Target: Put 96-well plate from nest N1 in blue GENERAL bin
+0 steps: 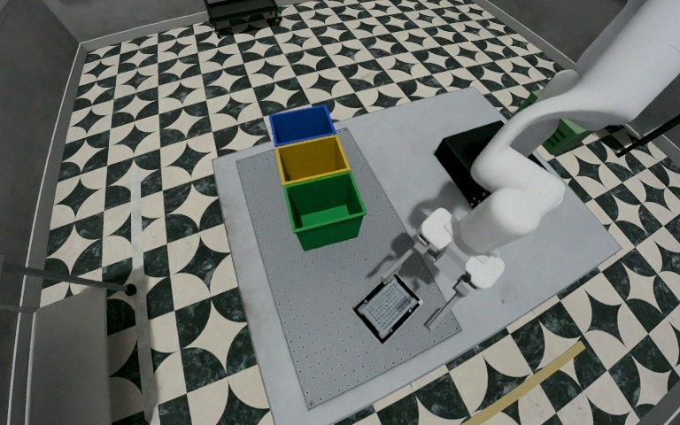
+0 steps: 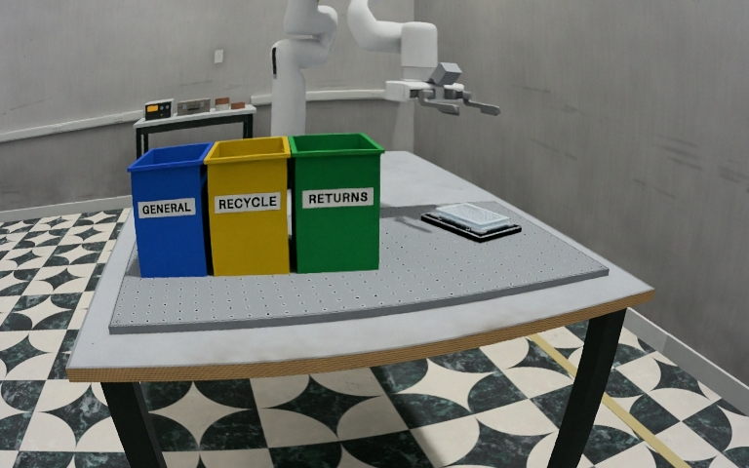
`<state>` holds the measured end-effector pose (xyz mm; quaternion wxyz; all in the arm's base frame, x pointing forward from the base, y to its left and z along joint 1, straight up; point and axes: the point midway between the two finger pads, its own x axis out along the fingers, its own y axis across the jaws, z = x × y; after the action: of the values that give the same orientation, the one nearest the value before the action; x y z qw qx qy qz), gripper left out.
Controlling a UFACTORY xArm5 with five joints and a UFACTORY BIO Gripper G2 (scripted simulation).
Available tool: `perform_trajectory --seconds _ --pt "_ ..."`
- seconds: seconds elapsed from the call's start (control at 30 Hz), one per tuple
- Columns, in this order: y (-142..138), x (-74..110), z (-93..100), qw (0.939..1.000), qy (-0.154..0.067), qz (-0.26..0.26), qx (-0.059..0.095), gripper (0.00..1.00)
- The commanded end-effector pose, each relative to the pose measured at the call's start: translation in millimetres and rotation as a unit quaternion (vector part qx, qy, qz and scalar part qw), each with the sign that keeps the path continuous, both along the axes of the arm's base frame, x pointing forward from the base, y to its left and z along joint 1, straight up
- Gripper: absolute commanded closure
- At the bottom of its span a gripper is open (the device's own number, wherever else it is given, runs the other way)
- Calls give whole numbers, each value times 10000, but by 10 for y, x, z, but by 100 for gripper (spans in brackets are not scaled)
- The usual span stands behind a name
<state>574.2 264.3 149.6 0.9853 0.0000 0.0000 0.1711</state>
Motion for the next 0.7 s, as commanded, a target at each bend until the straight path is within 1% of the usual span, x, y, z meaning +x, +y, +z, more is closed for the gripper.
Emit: perform_trajectory --seconds 0.0,0.4,0.67 --pt "72 36 0 10000 -14 -9 7 63" --pt "72 36 0 10000 -14 -9 7 63" --pt "73 36 -101 10000 -14 -9 7 63"
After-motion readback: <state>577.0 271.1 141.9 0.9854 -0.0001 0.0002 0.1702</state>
